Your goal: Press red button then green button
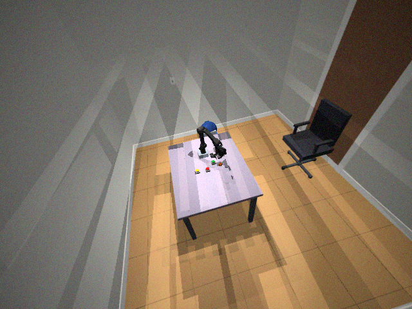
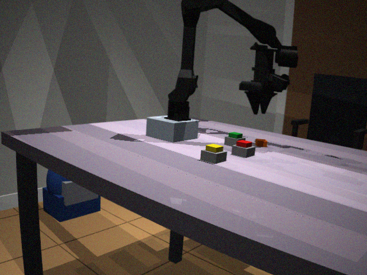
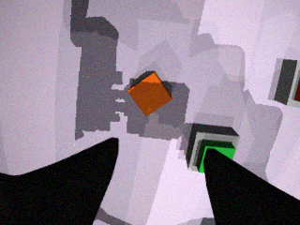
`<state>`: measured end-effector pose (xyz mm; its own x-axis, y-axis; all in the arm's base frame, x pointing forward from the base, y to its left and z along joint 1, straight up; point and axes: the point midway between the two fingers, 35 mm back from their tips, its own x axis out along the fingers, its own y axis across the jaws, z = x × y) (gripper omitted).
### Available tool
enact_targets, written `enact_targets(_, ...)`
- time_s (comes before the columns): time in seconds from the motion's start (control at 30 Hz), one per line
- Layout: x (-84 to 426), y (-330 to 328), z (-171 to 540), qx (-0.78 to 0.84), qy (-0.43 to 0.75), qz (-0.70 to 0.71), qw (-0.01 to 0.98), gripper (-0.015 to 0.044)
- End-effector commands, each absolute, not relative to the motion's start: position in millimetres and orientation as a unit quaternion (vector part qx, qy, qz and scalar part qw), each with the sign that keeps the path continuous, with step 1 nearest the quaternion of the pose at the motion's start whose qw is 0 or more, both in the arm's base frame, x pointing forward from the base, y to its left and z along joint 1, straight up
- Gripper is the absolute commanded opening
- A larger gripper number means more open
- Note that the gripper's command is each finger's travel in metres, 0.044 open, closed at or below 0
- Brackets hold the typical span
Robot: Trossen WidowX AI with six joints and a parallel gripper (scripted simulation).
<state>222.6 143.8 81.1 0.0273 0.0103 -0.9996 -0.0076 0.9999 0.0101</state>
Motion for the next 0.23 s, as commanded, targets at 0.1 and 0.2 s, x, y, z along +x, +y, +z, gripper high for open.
enact_targets(0.1, 240, 203, 105, 0.002, 0.699, 0.007, 0.715, 0.04)
enact_targets(0.2, 241, 204, 106, 0.002, 0.699, 0.007, 0.715, 0.04)
